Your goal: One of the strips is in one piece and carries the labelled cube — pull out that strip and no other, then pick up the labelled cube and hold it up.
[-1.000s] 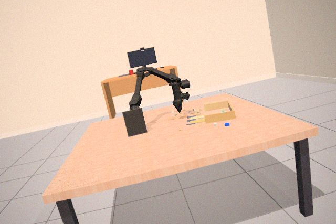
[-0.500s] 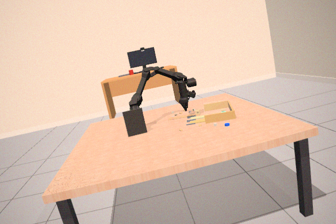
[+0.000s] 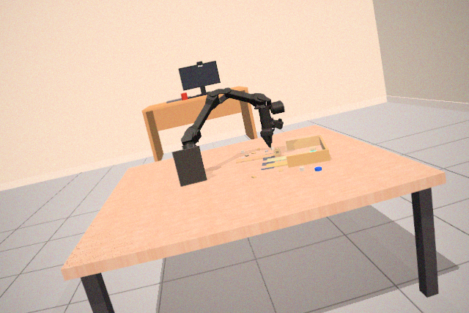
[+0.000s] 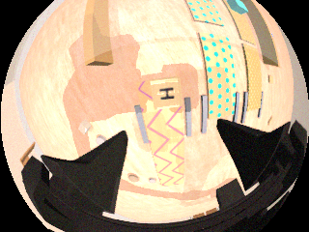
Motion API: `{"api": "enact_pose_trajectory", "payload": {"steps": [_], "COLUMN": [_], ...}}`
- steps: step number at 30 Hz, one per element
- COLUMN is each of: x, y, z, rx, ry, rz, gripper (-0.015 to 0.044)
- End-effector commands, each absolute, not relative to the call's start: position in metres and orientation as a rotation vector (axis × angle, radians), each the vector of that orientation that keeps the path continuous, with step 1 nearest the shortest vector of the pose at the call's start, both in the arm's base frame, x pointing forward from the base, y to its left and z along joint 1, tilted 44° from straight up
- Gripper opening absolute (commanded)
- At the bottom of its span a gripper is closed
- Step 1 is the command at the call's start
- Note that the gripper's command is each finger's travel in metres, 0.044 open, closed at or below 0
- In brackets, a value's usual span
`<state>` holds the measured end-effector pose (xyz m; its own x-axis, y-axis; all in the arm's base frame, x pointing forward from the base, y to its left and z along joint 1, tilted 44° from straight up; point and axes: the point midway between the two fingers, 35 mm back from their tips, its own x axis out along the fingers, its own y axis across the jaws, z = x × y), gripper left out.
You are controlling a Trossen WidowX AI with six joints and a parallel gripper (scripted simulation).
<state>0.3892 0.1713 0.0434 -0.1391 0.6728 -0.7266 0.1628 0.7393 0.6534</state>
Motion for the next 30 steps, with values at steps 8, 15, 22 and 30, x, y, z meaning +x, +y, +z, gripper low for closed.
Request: {"api": "enact_pose_trajectory", "payload": {"steps": [8,15,22,30], "x": [0.418,0.417,0.416,0.414], "y": [0.167,0.174,0.182,0.191], "z": [0.044,0.037,0.029,0.019], "rx": [0.674,0.674,0.674,0.675], "ry": [1.677,1.677,1.677,1.677], "rz": [0.508,0.508,0.508,0.508], "gripper": [0.0414,0.0250,0.0250,0.0250]}}
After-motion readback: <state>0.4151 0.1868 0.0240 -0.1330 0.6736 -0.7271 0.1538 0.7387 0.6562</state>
